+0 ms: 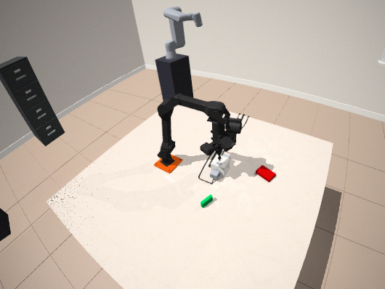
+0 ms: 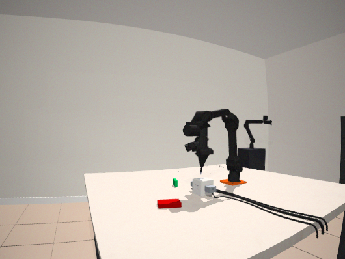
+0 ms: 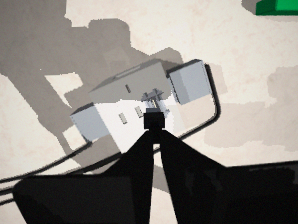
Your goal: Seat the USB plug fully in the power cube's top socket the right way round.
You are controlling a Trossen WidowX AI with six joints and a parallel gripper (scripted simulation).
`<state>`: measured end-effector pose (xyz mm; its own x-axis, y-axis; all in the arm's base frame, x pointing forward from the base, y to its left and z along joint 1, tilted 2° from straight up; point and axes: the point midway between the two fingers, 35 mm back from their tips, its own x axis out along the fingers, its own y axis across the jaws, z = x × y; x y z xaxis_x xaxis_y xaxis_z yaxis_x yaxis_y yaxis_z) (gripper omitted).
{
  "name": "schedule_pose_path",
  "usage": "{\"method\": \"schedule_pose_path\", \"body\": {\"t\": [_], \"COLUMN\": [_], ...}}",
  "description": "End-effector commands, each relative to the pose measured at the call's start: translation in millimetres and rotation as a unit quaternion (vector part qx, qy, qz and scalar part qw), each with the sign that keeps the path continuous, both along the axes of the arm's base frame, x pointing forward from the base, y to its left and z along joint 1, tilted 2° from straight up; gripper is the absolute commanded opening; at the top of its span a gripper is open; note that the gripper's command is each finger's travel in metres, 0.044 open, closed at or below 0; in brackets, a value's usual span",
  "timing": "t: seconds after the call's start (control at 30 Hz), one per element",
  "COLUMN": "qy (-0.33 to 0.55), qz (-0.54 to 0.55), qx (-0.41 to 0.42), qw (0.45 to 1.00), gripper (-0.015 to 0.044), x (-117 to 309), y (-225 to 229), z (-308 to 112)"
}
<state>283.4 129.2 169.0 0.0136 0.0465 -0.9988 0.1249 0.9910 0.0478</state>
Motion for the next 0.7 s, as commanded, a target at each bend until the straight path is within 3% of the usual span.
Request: {"method": "schedule_pose_path", "body": {"t": [0.0, 0.67], "qy": [-0.002, -0.014], "qz": [0.043, 0.300], "qx": [0.000, -0.004], "qw": [0.999, 0.954], "gripper": [0.0000, 0.0000], "x": [0.1, 0.1], "y": [0.0, 0.0], "z": [-0.1, -0.1]}}
